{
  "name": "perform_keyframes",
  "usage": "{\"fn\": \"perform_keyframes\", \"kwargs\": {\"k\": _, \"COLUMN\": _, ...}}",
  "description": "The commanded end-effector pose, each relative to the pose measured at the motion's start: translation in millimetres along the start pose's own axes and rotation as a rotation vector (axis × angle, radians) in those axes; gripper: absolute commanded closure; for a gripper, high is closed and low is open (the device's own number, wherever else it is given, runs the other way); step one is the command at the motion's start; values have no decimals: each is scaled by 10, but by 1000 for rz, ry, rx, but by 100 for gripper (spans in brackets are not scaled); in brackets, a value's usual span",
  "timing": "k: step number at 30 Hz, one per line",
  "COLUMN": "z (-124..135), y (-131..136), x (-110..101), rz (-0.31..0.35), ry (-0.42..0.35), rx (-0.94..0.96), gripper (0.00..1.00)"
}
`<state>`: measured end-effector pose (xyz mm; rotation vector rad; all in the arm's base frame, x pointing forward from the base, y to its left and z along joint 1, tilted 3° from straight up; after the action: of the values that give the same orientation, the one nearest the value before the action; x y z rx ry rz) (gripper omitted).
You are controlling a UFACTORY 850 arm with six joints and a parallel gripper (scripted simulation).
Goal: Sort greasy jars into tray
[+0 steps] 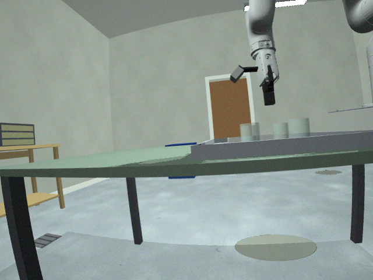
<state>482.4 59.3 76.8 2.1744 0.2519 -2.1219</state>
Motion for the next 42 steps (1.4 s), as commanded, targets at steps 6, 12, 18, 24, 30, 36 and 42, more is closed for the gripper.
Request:
{"fn": "perform_keyframes", "kwargs": {"k": 6, "z": 170, "y": 587, "x": -30, "rz": 2, "ry": 1, "rx": 0, "gripper": 100}}
{"fn": "perform_keyframes", "kwargs": {"k": 12, "z": 310, "y": 1047, "x": -31, "rz": 2, "ry": 1, "rx": 0, "gripper": 100}}
{"fn": "perform_keyframes", "kwargs": {"k": 18, "z": 450, "y": 1507, "x": -32, "rz": 2, "ry": 1, "rx": 0, "gripper": 100}}
{"fn": "perform_keyframes", "kwargs": {"k": 24, "z": 450, "y": 1507, "x": 64, "rz": 2, "ry": 1, "rx": 0, "gripper": 100}}
{"fn": "perform_keyframes", "kwargs": {"k": 30, "z": 450, "y": 1508, "x": 350, "rz": 2, "ry": 1, "rx": 0, "gripper": 100}}
{"fn": "perform_keyframes", "kwargs": {"k": 36, "z": 449, "y": 1508, "x": 637, "rz": 2, "ry": 1, "rx": 0, "gripper": 100}}
{"fn": "perform_keyframes", "kwargs": {"k": 42, "z": 449, "y": 1509, "x": 732, "rz": 2, "ry": 1, "rx": 0, "gripper": 100}}
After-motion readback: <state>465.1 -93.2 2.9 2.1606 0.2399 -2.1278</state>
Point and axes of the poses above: the point where the finger pads meet when closed, its own x axis out along the fingers, its own y axis across the jaws, z = x × y, the point moved 2 cm from there along -x, back along the fingers, and after that the axes turned 10 degrees about -x, right-handed, at the moved point
